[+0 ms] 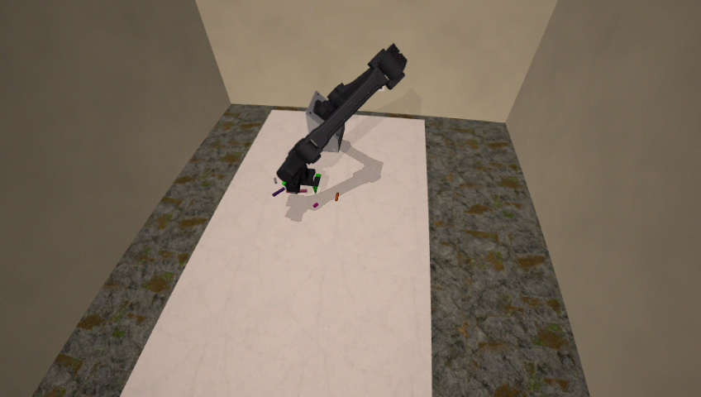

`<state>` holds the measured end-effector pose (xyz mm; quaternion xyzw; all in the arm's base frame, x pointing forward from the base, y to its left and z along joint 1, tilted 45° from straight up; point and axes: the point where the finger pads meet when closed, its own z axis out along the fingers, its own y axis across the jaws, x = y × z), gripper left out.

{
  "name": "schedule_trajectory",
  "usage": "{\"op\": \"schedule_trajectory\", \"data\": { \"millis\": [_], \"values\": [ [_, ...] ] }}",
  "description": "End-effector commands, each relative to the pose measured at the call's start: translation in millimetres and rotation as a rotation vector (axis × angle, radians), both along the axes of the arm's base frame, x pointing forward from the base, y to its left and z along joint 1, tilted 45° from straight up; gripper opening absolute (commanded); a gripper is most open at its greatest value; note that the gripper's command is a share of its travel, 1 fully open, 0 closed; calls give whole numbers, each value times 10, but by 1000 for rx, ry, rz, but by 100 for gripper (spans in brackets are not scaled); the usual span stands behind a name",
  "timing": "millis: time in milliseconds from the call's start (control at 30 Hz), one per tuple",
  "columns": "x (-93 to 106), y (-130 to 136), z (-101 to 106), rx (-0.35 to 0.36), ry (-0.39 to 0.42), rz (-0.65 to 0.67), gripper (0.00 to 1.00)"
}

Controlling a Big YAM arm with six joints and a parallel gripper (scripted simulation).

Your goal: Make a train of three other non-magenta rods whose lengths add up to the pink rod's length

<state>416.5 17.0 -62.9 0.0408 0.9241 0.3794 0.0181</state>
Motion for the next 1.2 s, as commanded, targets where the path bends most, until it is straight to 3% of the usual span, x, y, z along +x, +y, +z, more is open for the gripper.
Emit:
{"op": "schedule_trajectory", "data": {
  "millis": [0,1167],
  "values": [
    [48,-135,92,-7,-15,-34,100],
    [39,-74,76,-5,-12,-19,100]
  ]
}}
